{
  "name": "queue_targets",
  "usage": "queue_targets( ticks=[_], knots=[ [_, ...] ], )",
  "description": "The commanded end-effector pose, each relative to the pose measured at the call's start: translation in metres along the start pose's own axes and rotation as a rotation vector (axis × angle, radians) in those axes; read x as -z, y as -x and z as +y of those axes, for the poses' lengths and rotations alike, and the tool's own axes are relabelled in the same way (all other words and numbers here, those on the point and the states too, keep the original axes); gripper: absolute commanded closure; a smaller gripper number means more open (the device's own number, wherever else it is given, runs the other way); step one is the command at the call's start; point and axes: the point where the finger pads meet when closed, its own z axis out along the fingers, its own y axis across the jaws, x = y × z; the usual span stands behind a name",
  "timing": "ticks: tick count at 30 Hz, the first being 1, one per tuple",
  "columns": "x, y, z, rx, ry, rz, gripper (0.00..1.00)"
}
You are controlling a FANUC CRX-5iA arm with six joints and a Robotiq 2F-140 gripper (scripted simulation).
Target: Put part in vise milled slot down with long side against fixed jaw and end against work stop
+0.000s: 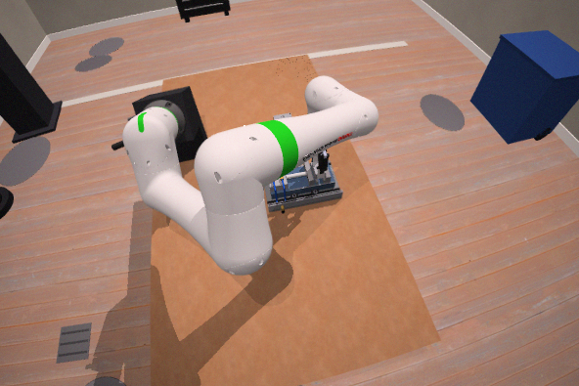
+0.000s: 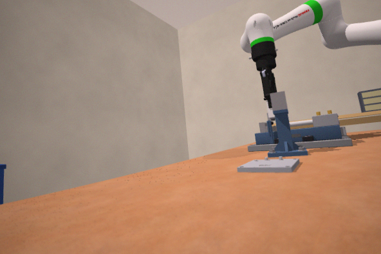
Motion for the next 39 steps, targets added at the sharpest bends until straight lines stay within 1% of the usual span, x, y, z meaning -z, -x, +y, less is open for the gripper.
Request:
queue_targets(
  ticks=[1,39],
  knots=[
    [0.0,0.0,0.0,0.0,0.0,0.0,1.0],
    [-0.012,0.0,0.0,0.0,0.0,0.0,1.0]
  ],
)
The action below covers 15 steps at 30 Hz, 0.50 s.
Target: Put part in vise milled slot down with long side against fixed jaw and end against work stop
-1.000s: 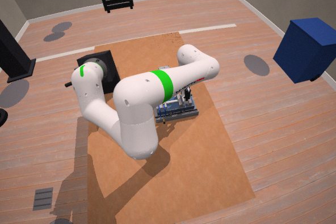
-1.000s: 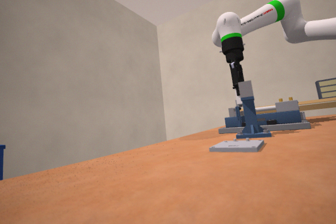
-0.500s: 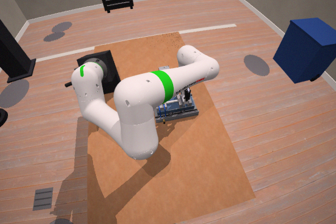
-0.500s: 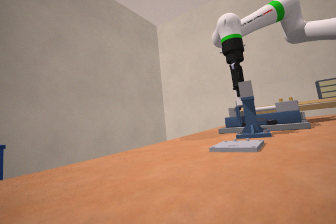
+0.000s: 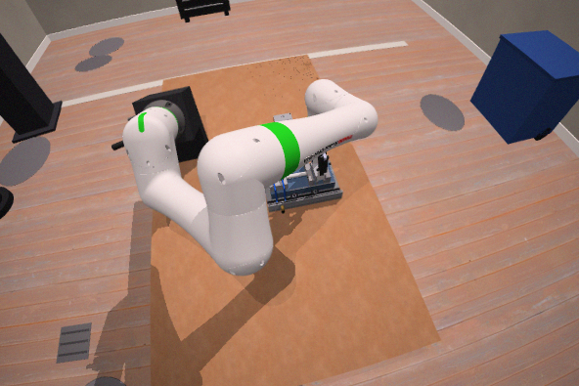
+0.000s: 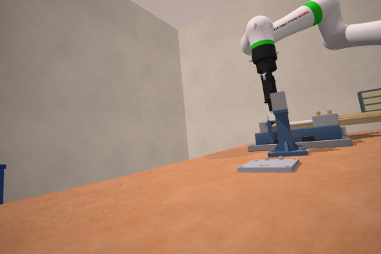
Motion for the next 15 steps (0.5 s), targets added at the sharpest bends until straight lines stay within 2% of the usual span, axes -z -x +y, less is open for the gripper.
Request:
queue_targets(
  ticks=[1,15],
  knots=[
    [-0.001,0.0002,0.0001,0.0,0.0,0.0,1.0],
    [-0.0044,0.0002,0.0001,0.0,0.0,0.0,1.0]
  ],
)
